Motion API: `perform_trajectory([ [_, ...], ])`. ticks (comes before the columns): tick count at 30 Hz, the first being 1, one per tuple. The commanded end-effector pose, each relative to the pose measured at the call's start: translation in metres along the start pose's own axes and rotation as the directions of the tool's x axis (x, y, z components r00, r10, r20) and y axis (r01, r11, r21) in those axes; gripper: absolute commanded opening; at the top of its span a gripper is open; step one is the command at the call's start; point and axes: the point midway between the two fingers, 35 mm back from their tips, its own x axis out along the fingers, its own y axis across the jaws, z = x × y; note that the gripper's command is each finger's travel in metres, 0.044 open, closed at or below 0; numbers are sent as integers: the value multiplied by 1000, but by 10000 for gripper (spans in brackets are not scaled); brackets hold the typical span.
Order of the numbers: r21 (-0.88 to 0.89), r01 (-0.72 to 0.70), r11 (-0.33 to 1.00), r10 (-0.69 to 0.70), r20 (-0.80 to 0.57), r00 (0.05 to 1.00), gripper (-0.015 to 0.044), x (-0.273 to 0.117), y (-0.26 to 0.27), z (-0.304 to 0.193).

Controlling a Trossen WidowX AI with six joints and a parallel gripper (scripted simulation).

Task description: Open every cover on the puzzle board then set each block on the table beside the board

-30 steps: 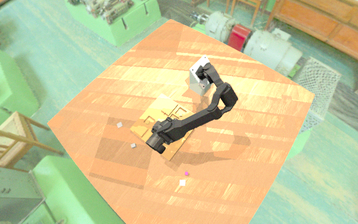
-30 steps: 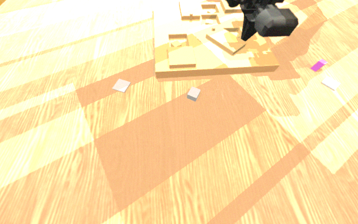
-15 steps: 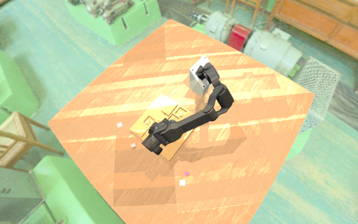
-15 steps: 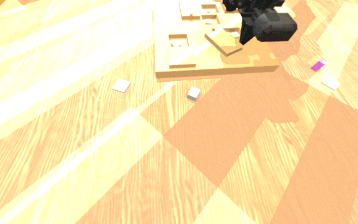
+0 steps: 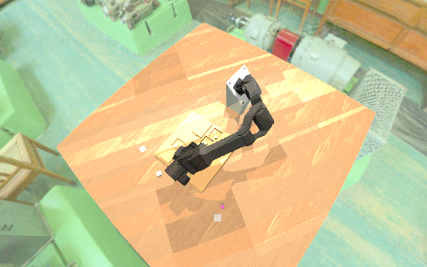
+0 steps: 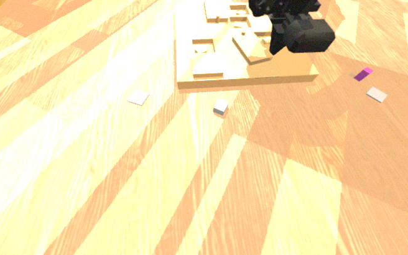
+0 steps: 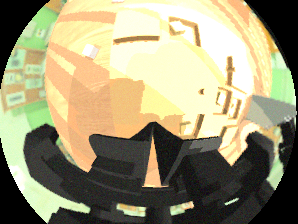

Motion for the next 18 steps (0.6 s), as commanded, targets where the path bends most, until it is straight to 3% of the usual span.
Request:
perform_trajectory([
  [1, -3, 0, 1000, 0, -4, 1000, 0, 0, 3, 5],
  [18, -3, -1, 1000, 1, -2, 1000, 0, -7, 11, 16],
])
